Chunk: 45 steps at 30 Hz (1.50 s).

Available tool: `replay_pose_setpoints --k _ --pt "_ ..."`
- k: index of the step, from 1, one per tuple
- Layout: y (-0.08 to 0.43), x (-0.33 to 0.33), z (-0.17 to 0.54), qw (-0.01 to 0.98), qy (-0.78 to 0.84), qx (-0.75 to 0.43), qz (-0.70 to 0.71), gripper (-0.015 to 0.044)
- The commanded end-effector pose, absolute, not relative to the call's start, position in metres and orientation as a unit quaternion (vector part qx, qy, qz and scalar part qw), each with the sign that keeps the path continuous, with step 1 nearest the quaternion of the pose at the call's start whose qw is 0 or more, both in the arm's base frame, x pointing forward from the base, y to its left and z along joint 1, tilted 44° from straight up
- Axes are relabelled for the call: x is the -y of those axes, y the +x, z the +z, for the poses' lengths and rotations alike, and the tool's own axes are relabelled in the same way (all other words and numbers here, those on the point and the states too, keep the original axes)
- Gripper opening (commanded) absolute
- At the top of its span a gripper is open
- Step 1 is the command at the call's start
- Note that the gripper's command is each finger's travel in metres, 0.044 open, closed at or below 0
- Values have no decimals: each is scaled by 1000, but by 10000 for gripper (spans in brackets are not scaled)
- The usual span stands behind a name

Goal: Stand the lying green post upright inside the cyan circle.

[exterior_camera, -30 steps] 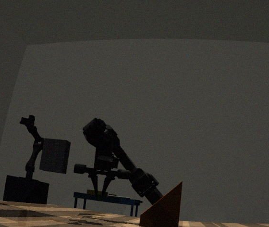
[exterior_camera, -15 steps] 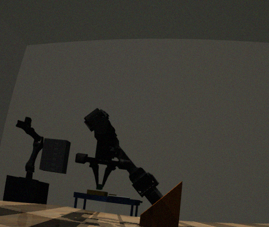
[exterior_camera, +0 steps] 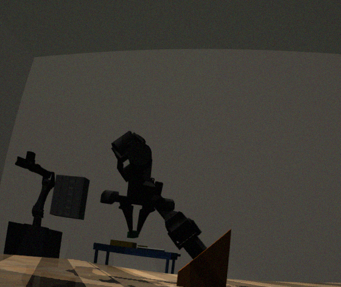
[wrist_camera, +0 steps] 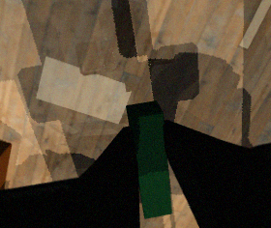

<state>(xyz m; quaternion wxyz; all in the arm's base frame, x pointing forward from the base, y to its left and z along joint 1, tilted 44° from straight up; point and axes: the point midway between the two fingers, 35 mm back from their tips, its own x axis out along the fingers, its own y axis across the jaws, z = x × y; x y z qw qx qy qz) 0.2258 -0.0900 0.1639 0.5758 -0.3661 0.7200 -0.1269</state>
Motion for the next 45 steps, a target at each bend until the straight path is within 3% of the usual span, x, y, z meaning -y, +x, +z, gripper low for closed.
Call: replay_pose_setpoints --k 1,45 --pt "234 83 160 576 -371 -720 -113 23" --pt "314 11 102 489 -477 -730 29 23"
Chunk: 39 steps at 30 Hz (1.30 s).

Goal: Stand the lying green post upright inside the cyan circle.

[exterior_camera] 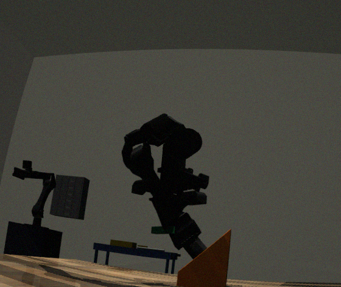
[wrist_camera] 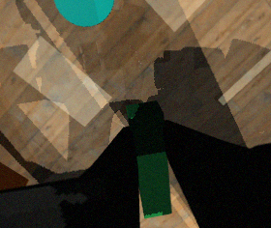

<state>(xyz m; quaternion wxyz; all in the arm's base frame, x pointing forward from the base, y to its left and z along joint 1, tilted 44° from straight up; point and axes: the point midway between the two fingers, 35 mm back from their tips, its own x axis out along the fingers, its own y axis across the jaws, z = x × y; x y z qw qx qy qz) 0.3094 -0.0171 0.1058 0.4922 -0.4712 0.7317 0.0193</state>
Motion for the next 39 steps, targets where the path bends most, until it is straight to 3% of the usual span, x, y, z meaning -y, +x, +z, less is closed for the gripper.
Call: replay_pose_setpoints --k 1,39 --pt "316 9 100 487 -479 -730 32 23" --pt "343 -40 42 427 -525 -725 126 23"
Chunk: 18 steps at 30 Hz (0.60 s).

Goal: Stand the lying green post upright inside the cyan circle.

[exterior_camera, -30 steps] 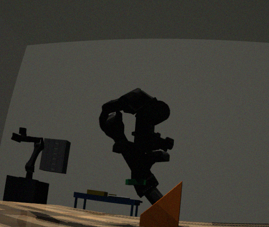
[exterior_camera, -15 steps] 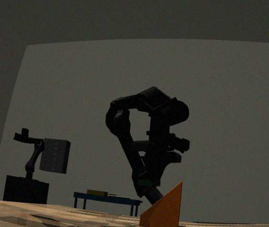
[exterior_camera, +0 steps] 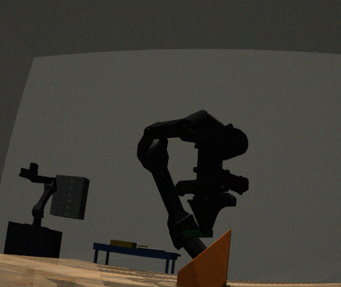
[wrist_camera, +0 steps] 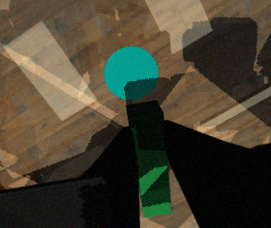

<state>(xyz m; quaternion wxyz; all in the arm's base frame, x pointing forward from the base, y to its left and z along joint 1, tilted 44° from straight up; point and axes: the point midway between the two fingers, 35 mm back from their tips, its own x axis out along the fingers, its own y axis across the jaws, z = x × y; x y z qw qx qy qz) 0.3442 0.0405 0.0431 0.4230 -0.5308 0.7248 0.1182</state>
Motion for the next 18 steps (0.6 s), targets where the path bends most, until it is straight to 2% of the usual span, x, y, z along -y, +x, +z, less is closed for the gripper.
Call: replay_pose_setpoints --k 1,18 --pt "343 -40 41 429 -522 -726 129 23" --pt "337 -34 32 458 -482 -728 169 23"
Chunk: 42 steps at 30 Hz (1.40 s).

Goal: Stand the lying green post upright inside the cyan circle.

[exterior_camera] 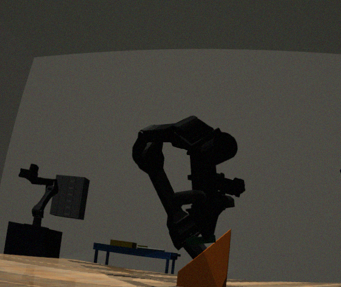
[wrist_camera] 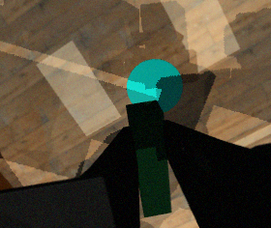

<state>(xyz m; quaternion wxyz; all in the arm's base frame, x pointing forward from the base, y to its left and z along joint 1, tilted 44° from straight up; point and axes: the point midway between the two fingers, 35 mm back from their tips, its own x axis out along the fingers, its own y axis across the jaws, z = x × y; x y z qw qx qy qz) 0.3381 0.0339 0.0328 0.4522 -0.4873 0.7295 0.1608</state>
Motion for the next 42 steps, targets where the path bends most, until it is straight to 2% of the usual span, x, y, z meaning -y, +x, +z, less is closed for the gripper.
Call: replay_pose_setpoints --k 1,42 --pt "337 -34 32 460 -479 -728 172 23" --pt "330 -27 17 539 -394 -695 266 23"
